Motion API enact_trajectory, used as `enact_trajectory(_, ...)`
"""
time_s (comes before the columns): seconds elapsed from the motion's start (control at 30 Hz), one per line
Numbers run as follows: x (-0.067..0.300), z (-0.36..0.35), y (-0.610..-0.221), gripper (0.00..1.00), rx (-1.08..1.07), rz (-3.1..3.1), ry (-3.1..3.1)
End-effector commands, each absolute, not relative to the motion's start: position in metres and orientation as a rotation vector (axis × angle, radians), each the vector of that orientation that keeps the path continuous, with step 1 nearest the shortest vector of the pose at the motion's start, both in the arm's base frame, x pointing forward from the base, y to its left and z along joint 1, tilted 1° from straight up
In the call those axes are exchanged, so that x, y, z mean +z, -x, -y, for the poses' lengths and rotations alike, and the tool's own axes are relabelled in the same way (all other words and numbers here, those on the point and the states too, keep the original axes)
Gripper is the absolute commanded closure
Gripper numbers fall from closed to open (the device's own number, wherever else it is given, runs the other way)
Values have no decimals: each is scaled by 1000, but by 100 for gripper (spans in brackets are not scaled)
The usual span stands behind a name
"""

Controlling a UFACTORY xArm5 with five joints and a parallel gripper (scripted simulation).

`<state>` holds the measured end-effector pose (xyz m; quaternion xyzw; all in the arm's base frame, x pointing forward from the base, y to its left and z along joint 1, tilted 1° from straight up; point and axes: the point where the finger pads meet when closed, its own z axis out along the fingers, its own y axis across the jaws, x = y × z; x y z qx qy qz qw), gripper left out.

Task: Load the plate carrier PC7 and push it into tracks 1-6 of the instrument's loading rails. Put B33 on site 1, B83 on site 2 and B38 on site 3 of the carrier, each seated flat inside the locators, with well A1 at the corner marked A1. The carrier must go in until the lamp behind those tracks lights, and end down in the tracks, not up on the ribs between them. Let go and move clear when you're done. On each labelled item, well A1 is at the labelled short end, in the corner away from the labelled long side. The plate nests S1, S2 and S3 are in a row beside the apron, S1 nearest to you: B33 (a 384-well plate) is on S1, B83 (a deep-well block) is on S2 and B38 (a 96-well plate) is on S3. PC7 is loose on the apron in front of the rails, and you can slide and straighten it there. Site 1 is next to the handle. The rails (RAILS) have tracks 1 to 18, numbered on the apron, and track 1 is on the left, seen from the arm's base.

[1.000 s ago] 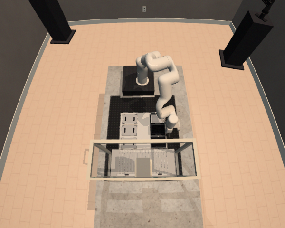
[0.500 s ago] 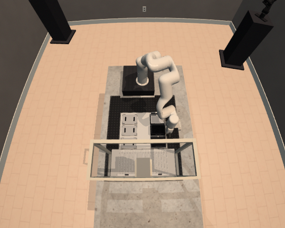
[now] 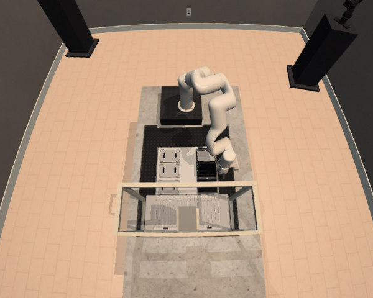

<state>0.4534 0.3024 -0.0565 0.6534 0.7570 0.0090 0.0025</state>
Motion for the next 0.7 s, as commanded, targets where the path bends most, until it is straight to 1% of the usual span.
enact_trajectory(0.0, -55, -305, -455, 0, 39, -2381, -2055)
enact_trajectory(0.43, -55, -310, -454, 0, 39, -2381, -2055)
enact_trajectory(0.67, -43, -310, -454, 0, 39, -2381, -2055)
